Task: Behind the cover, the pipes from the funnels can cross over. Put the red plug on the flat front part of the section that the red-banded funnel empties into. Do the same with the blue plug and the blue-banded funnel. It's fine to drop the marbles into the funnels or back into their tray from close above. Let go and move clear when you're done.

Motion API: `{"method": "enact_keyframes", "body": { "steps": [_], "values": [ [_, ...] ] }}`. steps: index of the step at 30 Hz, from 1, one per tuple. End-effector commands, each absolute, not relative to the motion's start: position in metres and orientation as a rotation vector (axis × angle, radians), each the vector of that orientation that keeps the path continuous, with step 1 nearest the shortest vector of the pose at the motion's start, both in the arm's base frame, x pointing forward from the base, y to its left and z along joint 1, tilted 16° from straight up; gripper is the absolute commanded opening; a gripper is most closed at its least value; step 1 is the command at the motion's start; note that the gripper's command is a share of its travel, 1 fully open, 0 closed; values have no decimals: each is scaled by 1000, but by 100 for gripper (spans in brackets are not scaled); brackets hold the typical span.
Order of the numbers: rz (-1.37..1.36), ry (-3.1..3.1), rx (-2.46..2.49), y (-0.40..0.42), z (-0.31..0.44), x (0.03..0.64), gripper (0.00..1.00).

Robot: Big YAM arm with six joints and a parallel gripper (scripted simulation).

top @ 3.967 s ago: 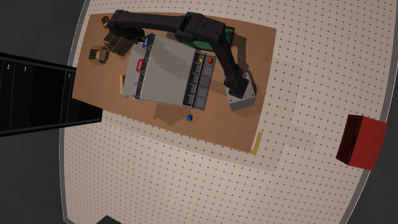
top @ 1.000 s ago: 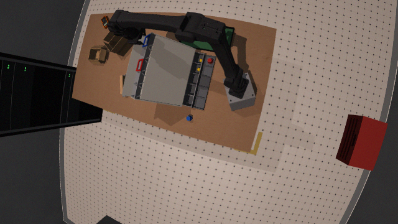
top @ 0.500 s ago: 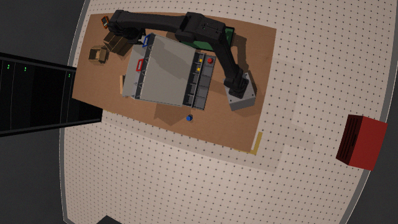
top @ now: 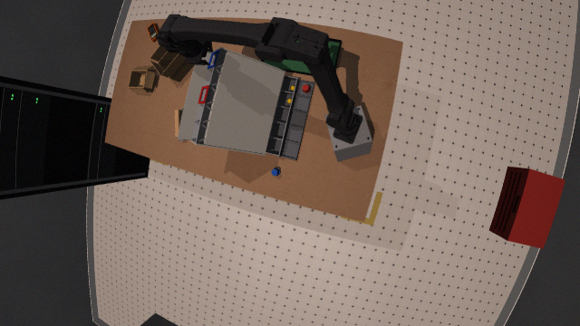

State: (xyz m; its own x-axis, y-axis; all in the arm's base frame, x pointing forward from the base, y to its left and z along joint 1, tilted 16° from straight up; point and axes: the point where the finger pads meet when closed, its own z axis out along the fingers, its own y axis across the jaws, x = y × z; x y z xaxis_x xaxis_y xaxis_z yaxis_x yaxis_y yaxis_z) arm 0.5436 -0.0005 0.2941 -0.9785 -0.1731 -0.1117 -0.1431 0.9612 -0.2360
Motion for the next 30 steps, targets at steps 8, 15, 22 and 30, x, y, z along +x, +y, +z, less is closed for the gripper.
{"method": "enact_keyframes", "body": {
  "steps": [8, 15, 22, 30],
  "values": [
    [-340, 2917, -230, 2, 331, 550, 56],
    [-337, 2913, -231, 12, 350, 545, 56],
    [-337, 2916, -232, 13, 353, 545, 56],
    [-342, 2949, -244, 10, 338, 529, 56]
  ]
}}
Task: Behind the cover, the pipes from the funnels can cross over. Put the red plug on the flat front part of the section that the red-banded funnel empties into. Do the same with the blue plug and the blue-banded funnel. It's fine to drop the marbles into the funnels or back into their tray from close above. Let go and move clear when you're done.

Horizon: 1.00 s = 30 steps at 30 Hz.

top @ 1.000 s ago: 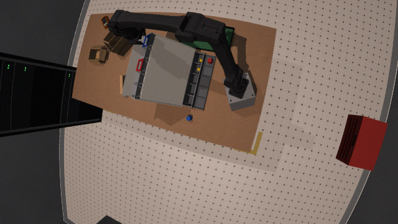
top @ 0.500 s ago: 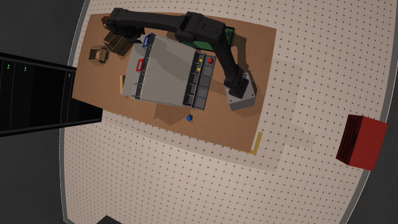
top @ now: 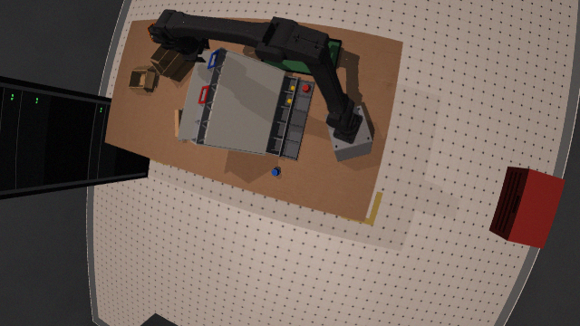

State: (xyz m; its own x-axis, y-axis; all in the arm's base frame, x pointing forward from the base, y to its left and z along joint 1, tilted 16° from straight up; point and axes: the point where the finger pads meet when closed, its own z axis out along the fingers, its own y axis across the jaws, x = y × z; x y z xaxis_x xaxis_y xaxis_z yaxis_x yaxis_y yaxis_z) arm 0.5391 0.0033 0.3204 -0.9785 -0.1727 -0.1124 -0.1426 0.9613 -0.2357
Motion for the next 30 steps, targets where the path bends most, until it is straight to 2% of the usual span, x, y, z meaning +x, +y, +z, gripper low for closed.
{"method": "enact_keyframes", "body": {
  "steps": [1, 9, 30],
  "values": [
    [-341, 2941, -241, 9, 338, 529, 56],
    [-344, 2938, -234, -4, 335, 511, 56],
    [-342, 2942, -232, -26, 315, 389, 56]
  ]
}}
